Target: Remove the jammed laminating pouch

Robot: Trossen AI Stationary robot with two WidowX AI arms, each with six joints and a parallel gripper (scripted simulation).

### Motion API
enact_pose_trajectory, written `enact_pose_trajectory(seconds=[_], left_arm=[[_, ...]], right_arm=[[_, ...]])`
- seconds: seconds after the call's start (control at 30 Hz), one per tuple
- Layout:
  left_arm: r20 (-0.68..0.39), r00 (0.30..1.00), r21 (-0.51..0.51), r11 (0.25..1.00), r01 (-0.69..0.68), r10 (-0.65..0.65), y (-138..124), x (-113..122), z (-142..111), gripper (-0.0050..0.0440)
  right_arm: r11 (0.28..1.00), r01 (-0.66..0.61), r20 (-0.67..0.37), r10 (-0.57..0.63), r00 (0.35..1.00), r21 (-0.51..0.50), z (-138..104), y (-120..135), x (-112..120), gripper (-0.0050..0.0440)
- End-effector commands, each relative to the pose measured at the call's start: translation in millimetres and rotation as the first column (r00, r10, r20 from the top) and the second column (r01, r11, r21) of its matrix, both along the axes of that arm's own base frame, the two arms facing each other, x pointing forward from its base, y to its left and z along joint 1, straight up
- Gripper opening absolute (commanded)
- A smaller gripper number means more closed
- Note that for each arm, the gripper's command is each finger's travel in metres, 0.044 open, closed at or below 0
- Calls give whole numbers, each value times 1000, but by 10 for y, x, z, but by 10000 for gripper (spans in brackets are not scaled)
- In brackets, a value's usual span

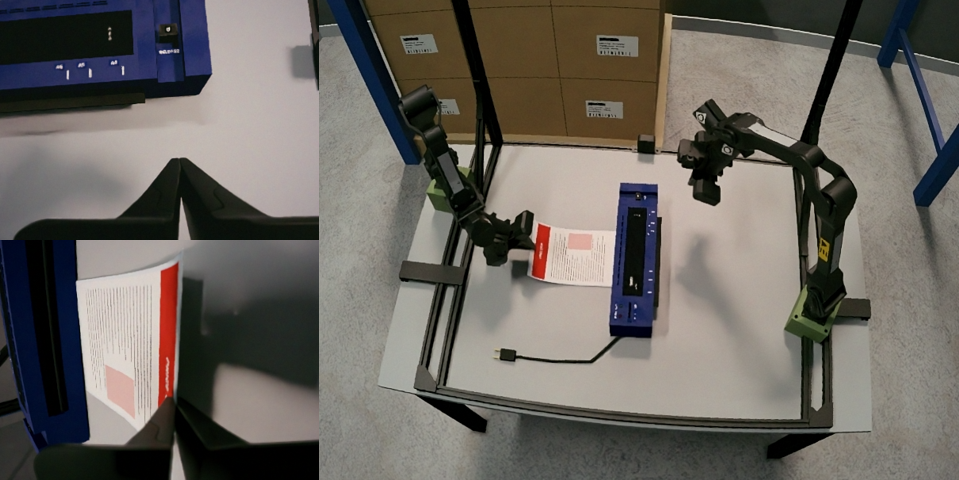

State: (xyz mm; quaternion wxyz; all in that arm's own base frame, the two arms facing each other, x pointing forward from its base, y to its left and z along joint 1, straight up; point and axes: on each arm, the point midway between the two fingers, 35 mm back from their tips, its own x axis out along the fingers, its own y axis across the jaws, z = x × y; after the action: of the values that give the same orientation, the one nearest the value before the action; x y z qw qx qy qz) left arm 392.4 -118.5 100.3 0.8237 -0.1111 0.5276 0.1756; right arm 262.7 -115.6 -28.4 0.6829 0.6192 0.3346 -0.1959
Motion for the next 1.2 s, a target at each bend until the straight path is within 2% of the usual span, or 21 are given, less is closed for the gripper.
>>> enact_pose_trajectory(seconds=[0.0, 0.33, 0.37, 1.17], left_arm=[[28, 1000, -12, 1000, 0, 0, -10, 24, 109, -50], [28, 1000, -12, 1000, 0, 0, -10, 24, 109, -50], [28, 1000, -12, 1000, 0, 0, -10, 24, 109, -50], [28, 1000, -12, 1000, 0, 0, -10, 24, 109, -50]], right_arm=[[1000, -1, 8, 1, 1000, -9, 24, -16, 13, -50], [1000, -2, 0, 2, 1000, -4, -4, -2, -10, -50], [1000, 0, 15, 0, 1000, -13, 46, -28, 32, 347], [1000, 0, 14, 0, 1000, -12, 45, -27, 31, 347]])
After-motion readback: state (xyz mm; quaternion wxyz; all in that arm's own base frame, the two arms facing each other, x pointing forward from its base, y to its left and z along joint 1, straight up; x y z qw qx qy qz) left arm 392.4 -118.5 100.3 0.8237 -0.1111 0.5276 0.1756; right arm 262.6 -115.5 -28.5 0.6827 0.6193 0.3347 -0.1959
